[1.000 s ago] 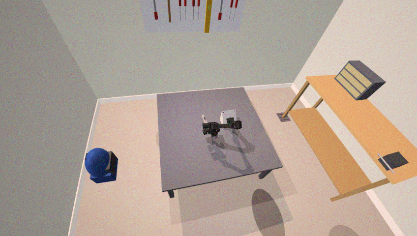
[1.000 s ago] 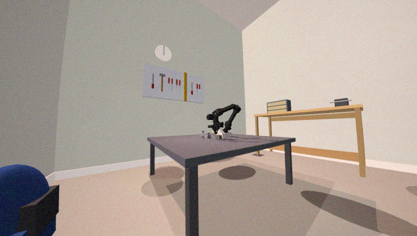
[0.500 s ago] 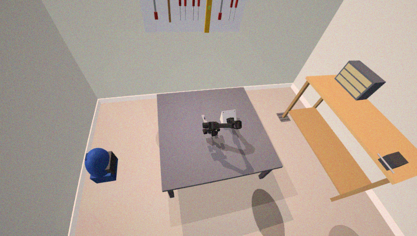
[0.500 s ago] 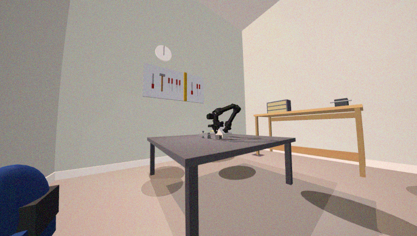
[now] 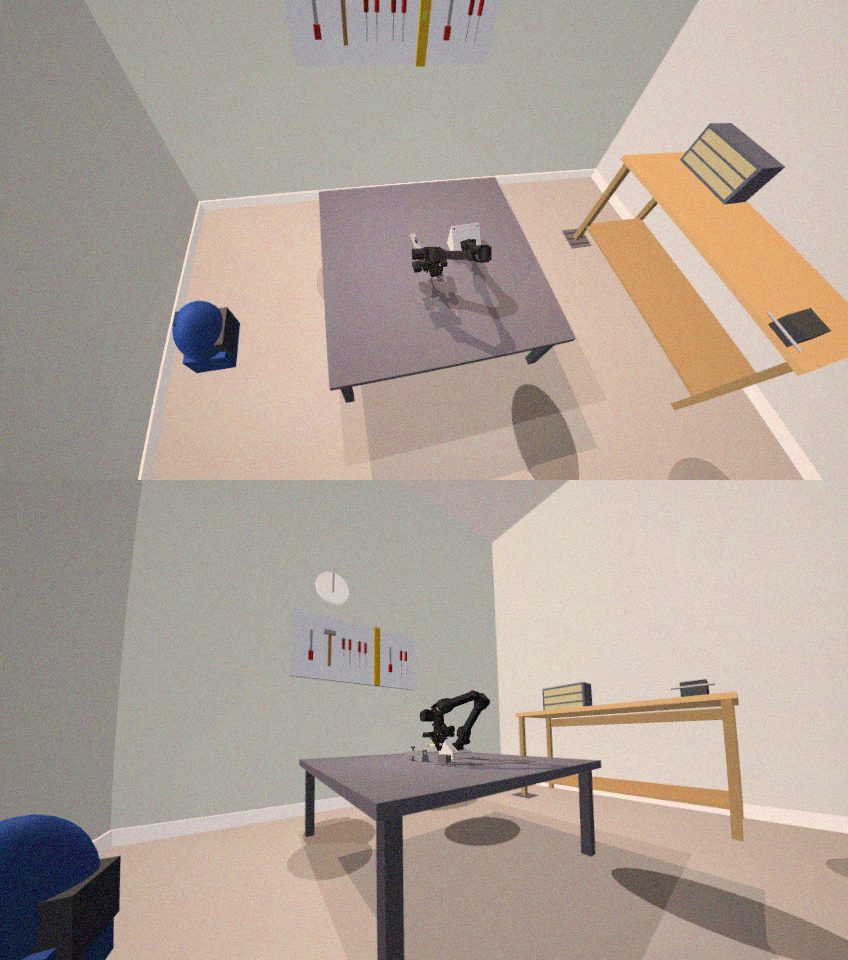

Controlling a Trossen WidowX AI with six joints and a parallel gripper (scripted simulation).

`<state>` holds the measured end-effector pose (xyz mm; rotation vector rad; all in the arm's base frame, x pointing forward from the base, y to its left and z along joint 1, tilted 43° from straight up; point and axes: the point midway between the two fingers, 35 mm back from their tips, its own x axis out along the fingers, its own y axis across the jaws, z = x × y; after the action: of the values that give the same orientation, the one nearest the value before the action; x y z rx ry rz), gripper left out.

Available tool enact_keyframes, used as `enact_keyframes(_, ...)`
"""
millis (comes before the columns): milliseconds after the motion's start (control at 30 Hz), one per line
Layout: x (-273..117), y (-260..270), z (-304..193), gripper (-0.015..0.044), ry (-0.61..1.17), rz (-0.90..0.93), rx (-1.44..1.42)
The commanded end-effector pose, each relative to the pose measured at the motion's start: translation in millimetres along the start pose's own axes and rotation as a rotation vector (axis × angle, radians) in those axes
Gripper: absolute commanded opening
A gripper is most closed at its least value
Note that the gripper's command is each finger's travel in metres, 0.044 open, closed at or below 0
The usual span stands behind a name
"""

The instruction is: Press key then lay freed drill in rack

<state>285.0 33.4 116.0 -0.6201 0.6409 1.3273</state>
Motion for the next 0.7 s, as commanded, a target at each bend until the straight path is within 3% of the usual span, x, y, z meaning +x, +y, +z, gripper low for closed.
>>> enact_keyframes(0,-2.8,-1.8,0.5,0.0,-0.001,-0.004,-0.006)
enact_keyframes(667,3.0,32.1,7.3,0.0,-0.001,-0.003,-0.005)
